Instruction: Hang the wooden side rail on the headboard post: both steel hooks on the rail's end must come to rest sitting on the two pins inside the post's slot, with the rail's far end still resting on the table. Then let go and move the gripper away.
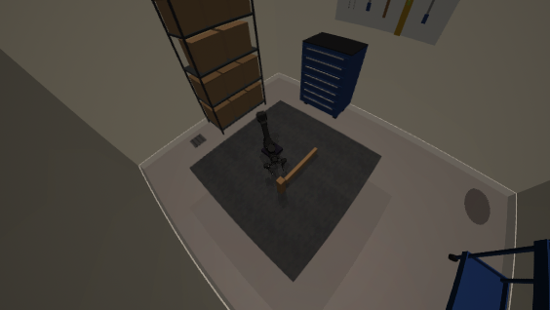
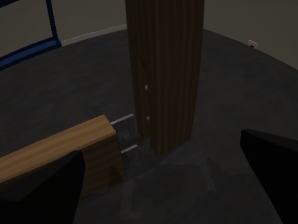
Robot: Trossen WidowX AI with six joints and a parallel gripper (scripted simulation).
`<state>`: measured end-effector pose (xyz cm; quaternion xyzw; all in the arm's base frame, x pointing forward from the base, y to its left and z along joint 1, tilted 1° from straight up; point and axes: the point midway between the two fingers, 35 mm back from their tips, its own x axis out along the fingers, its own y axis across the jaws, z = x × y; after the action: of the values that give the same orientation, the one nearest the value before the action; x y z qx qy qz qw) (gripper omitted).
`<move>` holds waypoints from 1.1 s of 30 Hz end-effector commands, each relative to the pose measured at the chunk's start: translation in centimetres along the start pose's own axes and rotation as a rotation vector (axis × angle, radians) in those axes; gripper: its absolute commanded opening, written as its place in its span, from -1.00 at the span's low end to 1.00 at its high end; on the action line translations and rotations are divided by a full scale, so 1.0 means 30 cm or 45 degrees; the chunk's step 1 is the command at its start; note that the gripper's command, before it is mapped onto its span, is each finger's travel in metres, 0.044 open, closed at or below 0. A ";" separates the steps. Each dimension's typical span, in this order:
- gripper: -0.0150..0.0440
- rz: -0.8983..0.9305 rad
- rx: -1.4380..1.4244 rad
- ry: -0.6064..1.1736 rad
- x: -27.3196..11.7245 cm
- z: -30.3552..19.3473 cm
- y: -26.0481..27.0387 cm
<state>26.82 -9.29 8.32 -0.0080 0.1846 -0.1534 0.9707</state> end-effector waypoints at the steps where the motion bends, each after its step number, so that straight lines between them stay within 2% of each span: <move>1: 1.00 -0.058 0.101 0.107 0.042 0.023 0.018; 10: 1.00 -0.273 0.259 0.333 0.080 0.086 0.088; 18: 1.00 -0.499 0.283 0.388 0.040 0.186 0.158; 33: 1.00 -0.517 0.281 0.386 0.034 0.197 0.164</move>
<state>31.30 -5.11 12.96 0.0842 0.3069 -0.3598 0.8771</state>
